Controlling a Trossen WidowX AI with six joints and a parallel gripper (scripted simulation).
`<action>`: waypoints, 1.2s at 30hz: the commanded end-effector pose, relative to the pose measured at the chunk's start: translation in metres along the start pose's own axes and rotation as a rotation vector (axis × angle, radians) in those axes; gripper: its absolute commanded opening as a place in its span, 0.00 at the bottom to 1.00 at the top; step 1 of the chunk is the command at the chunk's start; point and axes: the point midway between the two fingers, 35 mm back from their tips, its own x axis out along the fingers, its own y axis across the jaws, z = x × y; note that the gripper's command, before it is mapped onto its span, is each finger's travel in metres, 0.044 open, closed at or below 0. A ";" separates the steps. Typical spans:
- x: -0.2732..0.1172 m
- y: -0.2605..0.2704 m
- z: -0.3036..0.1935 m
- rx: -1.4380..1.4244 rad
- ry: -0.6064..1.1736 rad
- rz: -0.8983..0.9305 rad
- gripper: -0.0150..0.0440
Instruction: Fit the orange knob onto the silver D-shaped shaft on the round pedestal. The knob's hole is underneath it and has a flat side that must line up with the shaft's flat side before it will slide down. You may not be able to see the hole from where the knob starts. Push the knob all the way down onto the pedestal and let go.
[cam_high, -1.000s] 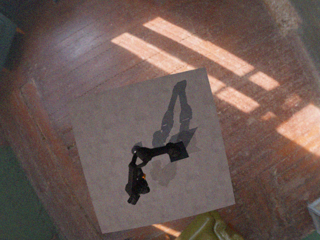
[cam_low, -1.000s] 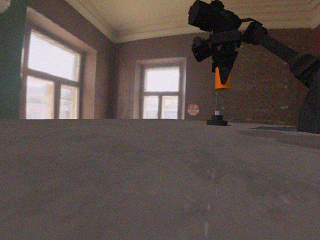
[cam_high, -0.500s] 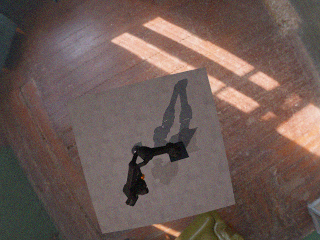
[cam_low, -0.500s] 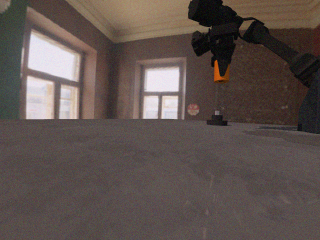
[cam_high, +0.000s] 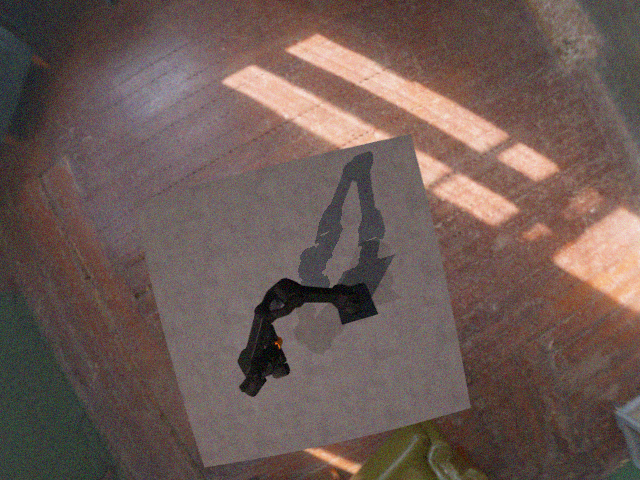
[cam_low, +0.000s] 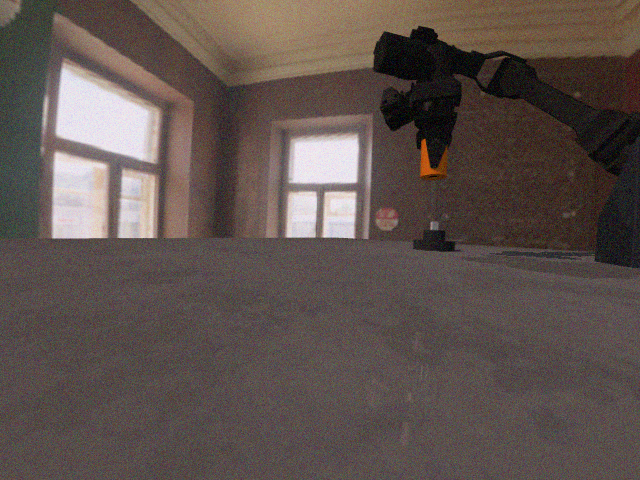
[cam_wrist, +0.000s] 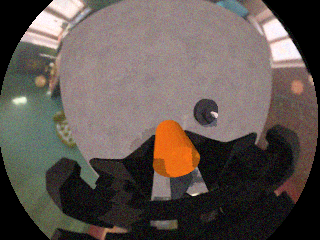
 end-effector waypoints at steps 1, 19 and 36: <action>0.002 -0.013 0.002 -0.003 -0.007 -0.001 0.25; 0.017 -0.069 0.004 -0.003 -0.009 -0.004 0.25; 0.031 -0.119 -0.004 -0.002 -0.004 -0.023 0.25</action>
